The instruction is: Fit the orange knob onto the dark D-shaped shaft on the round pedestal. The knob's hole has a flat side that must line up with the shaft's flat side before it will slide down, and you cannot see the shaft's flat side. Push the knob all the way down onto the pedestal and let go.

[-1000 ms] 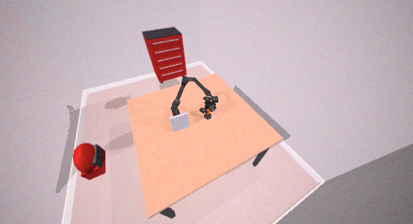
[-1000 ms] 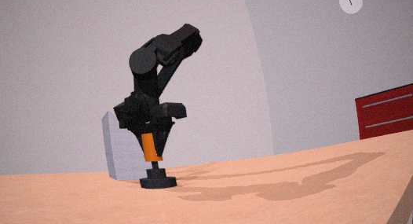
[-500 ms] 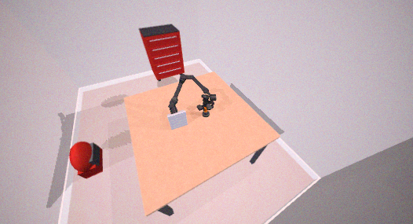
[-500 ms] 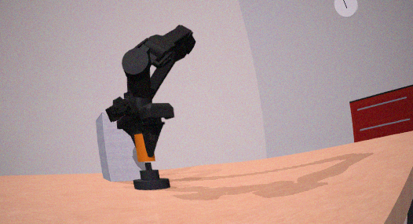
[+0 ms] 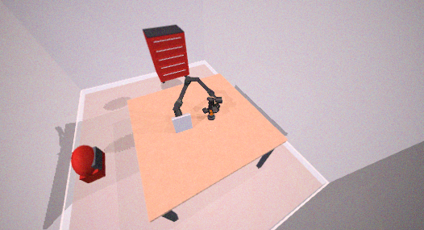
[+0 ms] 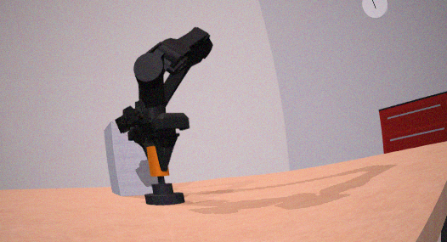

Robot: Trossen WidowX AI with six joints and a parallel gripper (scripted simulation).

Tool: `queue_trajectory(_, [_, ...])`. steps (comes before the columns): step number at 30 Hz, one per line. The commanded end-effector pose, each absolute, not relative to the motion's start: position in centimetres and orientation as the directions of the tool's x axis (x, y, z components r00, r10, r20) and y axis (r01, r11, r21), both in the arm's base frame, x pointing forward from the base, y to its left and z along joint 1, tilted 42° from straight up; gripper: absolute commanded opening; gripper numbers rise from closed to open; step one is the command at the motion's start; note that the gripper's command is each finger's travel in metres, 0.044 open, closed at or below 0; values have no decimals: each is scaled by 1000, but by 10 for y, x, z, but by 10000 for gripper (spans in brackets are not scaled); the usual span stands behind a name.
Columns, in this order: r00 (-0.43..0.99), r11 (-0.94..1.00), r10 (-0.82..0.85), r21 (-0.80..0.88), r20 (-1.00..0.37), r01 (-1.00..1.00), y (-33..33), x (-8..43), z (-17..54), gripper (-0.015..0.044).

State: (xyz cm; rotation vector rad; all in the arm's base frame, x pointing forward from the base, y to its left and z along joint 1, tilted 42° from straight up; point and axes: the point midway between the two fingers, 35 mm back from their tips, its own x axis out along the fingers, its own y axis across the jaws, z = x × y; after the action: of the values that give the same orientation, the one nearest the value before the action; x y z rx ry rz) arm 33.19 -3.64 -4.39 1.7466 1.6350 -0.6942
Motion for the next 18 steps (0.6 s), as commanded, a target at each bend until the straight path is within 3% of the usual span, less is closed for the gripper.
queue_trajectory(1, [90,-28,656,95,-749,995,-37,333,-45,0])
queue_trajectory(18, [90,-23,656,99,-749,995,-35,333,-46,0])
